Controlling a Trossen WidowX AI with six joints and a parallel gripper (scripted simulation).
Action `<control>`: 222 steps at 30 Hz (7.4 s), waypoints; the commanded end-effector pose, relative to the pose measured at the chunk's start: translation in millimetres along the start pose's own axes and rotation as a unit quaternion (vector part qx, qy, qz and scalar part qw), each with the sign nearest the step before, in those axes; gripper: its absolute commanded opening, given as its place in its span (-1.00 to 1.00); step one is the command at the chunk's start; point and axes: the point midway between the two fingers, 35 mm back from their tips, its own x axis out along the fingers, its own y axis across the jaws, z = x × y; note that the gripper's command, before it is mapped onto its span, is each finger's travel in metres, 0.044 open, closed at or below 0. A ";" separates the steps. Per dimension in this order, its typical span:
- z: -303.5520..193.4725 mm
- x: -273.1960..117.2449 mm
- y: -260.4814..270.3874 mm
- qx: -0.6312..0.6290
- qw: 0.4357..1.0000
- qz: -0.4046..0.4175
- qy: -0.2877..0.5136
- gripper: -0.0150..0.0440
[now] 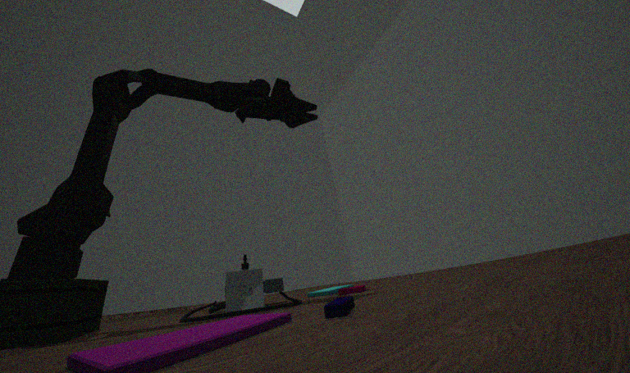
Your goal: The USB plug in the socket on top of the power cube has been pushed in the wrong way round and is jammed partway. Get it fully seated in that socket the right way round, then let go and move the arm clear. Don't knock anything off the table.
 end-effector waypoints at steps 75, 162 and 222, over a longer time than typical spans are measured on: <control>-356.0 -106.7 -91.3 0.321 0.720 -0.482 0.383 1.00; -329.0 -114.0 -77.9 0.320 0.722 -0.481 0.382 -0.49; -330.7 -113.5 -78.9 -0.261 0.745 -0.090 0.608 -0.49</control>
